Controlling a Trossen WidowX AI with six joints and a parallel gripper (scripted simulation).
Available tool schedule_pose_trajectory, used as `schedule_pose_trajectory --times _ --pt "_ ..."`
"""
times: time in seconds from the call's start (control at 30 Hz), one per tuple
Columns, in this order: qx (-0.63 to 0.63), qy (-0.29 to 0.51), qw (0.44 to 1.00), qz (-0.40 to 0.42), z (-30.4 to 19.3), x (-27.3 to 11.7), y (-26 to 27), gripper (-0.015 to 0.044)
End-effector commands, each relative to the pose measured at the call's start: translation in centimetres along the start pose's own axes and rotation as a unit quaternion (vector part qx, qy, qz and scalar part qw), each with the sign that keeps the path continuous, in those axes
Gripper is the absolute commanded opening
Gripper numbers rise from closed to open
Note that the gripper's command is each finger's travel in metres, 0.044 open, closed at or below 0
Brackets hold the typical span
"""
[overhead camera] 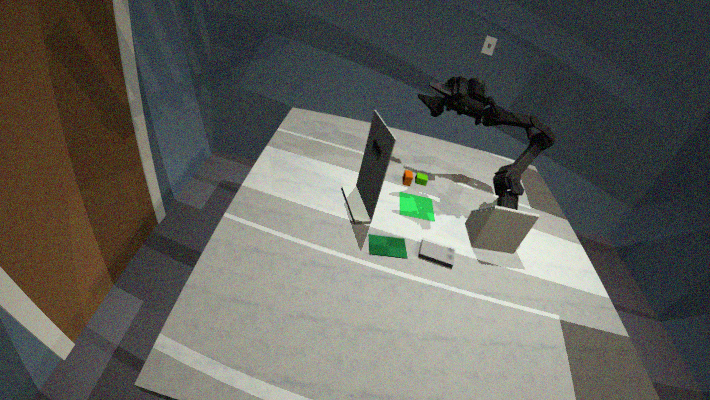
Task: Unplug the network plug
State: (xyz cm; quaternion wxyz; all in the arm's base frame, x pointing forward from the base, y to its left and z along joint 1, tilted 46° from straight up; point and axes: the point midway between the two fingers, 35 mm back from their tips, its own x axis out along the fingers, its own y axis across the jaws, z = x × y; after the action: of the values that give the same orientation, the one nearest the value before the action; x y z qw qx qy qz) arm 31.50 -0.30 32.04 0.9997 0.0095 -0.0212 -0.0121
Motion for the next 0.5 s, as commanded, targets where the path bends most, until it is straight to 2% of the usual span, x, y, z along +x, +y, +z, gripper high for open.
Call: schedule_pose_trajectory --times 0.0,0.27,0.47 --pt "0.001 0.002 1.000 0.001 -0.1 0.0 0.0 0.0374" --pt "0.071 0.076 0.994 0.023 -4.9 0.5 -1.5 0.0164" --pt "0.143 0.136 0.980 0.033 -8.8 0.1 -2.7 0.0156"
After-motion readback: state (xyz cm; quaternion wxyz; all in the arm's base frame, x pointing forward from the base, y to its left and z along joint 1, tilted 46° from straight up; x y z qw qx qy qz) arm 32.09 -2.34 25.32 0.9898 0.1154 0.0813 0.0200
